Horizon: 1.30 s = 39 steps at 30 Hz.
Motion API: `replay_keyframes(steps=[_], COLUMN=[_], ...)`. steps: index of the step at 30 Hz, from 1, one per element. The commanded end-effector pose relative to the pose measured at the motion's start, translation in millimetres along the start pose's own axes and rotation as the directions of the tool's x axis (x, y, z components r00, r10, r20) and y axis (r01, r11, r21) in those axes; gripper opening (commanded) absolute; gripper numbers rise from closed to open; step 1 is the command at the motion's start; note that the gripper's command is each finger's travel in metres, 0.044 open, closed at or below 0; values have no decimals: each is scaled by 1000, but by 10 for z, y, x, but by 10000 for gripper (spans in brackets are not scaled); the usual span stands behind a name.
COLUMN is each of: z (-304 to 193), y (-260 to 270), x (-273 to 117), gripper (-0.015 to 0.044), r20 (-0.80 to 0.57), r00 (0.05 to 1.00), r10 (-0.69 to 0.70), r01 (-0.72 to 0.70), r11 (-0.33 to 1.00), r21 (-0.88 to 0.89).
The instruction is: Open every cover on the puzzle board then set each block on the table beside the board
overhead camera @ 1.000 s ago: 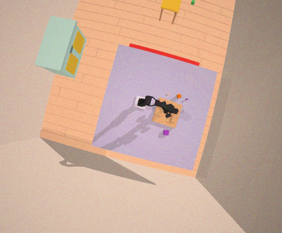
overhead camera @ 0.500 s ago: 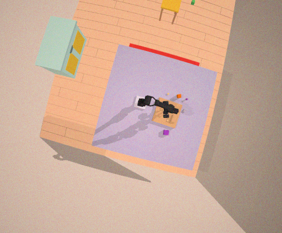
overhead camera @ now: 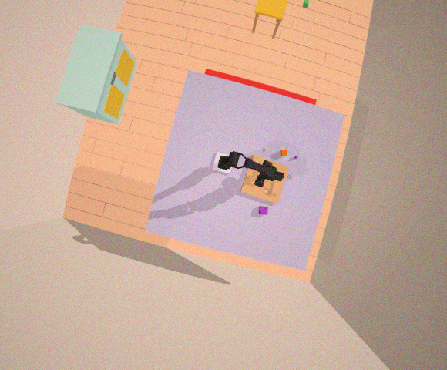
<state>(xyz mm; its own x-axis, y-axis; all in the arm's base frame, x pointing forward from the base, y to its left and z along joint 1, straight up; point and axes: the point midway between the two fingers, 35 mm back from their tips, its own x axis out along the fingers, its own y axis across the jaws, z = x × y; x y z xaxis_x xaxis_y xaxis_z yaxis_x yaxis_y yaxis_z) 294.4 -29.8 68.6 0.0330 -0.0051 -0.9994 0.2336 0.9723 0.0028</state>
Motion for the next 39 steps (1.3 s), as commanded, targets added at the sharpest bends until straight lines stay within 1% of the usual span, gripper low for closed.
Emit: replay_keyframes(steps=[1, 9, 18, 29, 39], z=[8, 8, 7, 3, -1], y=[1, 0, -1, -2, -4], x=[-44, -96, -155, -227, -293], gripper=[144, 144, 144, 144, 144], r20=[2, 1, 1, 0, -1], r00=[1000, 1000, 1000, 1000, 1000], r10=[1, 1, 1, 1, 1], r01=[-1, -1, -1, 0, 1], r11=[989, 926, 793, 553, 283], r21=[146, 377, 610, 833, 959])
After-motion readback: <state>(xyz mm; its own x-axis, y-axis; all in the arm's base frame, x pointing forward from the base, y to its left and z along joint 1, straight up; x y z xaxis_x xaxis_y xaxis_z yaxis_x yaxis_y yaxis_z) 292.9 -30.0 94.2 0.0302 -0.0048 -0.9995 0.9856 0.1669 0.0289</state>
